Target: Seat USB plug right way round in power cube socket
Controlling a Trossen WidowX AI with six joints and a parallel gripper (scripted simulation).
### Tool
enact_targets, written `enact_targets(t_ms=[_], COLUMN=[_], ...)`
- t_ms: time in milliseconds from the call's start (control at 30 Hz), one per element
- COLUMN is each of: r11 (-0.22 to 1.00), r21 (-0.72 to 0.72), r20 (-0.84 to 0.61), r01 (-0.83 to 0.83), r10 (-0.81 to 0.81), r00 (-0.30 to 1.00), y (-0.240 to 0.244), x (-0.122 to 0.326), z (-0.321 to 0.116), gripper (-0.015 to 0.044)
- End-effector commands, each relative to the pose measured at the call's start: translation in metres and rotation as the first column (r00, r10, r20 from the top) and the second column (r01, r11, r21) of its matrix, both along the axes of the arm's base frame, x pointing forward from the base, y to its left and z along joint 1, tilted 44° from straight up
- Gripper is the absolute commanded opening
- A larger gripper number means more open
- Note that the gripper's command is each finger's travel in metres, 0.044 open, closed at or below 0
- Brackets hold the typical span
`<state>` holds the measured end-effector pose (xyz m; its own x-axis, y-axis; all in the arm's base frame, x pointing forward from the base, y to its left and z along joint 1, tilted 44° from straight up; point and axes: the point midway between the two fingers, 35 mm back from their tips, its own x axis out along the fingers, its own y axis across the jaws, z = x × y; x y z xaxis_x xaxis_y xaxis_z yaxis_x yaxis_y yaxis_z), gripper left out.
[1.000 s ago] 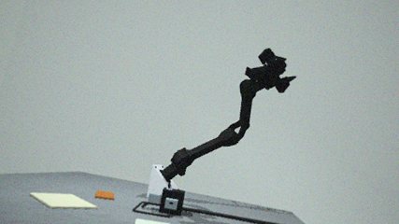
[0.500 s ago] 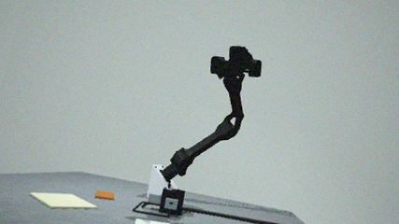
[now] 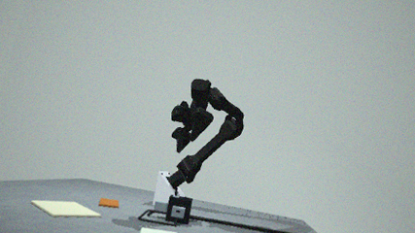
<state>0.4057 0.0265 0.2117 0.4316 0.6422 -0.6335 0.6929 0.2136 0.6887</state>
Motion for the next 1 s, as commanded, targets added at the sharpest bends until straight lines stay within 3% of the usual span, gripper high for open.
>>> enact_targets(t_ms=[0,67,133,967], r11=[0.999,0.997,0.997,0.997], r21=[0.037,0.052,0.059,0.059], r20=[-0.371,-0.548,-0.626,-0.626], r01=[-0.032,-0.049,-0.058,-0.058], r10=[0.043,0.069,0.082,0.082], r00=[0.928,0.833,0.775,0.775], y=[0.026,0.036,0.041,0.048], x=[-0.046,-0.075,-0.09,-0.093], z=[-0.058,-0.081,-0.09,-0.105], gripper=[0.044,0.044,0.044,0.044])
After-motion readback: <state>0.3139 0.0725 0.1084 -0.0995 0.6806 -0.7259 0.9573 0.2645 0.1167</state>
